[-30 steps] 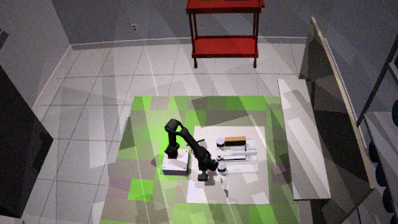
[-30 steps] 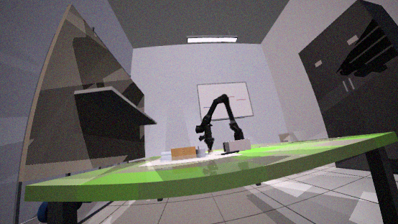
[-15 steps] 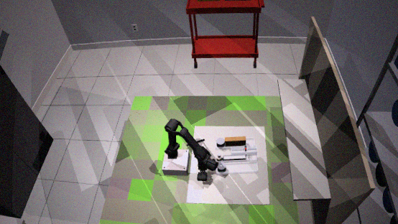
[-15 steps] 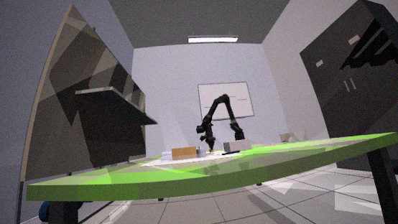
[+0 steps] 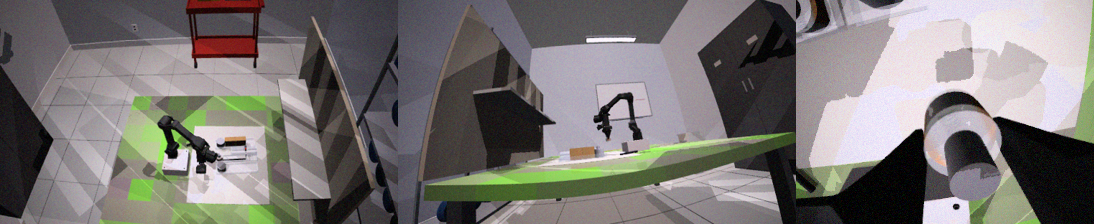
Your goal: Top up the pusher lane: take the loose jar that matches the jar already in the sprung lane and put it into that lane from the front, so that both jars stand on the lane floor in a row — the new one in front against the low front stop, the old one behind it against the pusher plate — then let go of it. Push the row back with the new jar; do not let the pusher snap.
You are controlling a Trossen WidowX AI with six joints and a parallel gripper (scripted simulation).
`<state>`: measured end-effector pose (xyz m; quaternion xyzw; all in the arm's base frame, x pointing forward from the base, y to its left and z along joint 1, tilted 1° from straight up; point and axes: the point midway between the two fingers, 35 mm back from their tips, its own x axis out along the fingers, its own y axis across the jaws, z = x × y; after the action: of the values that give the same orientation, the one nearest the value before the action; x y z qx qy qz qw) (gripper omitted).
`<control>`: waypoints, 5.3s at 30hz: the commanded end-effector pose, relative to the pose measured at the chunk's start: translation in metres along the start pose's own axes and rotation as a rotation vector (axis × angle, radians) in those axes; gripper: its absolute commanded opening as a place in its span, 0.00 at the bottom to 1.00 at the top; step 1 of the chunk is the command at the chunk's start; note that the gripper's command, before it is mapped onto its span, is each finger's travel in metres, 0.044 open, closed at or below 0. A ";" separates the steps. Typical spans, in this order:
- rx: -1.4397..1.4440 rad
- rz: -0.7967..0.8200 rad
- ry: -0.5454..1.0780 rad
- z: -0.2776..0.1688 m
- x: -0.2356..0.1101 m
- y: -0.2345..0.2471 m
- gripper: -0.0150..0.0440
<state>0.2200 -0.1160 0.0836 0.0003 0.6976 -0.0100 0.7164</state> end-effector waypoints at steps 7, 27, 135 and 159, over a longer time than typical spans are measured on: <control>-0.001 0.000 -0.009 0.005 -0.007 0.008 0.25; -0.048 0.007 -0.012 0.048 0.028 0.089 0.25; -0.065 0.010 -0.015 0.087 0.063 0.126 0.25; -0.065 0.010 -0.016 0.096 0.063 0.127 0.25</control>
<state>0.3072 0.0089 0.0188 -0.0196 0.7026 0.0195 0.7111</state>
